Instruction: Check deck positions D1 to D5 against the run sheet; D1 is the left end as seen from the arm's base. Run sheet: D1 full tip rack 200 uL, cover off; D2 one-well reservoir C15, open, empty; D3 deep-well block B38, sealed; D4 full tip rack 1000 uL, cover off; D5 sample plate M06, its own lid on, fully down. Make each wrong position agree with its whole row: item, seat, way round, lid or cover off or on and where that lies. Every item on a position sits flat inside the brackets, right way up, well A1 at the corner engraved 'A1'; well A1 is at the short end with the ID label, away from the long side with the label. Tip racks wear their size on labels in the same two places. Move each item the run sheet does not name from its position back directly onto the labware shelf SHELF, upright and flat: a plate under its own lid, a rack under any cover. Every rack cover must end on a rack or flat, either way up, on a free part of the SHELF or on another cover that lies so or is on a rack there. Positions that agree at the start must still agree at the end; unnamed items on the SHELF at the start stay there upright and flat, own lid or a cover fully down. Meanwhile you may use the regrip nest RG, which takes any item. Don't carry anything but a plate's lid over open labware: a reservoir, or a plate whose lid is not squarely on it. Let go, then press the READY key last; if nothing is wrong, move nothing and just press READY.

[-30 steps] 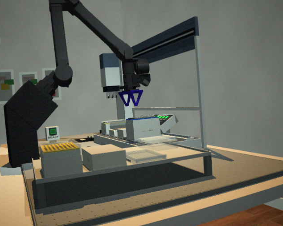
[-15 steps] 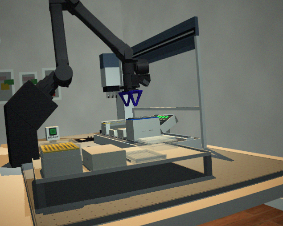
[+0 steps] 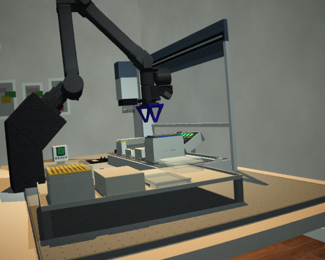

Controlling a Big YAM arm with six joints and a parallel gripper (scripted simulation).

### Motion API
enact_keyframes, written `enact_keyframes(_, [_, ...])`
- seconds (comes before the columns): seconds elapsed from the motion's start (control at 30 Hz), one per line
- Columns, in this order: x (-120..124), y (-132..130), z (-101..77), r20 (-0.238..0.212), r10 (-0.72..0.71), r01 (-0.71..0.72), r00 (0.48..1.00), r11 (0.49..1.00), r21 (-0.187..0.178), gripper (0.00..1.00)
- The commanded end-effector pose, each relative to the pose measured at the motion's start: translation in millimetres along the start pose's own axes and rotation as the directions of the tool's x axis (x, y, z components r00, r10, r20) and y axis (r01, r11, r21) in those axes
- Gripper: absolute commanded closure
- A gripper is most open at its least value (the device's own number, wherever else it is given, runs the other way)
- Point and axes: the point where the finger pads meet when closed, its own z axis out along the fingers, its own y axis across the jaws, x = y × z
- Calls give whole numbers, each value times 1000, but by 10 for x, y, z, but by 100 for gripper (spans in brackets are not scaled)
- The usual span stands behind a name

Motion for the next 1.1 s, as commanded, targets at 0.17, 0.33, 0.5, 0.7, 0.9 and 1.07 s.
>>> enact_keyframes(0.17, [-38,118,-40,32,15,-15,999,1000,4,0])
enact_keyframes(0.33, [-42,370,-42,33,18,-18,999,1000,1,0])
enact_keyframes(0.5, [-14,618,19,13,22,-22,1000,1000,-1,0])
enact_keyframes(0.7, [1,820,45,3,23,-23,1000,1000,-2,0])
enact_keyframes(0.9, [-213,1153,-59,35,28,-28,999,1000,-10,0])
enact_keyframes(1.07, [-120,1243,-48,26,25,-25,999,1000,-4,0])
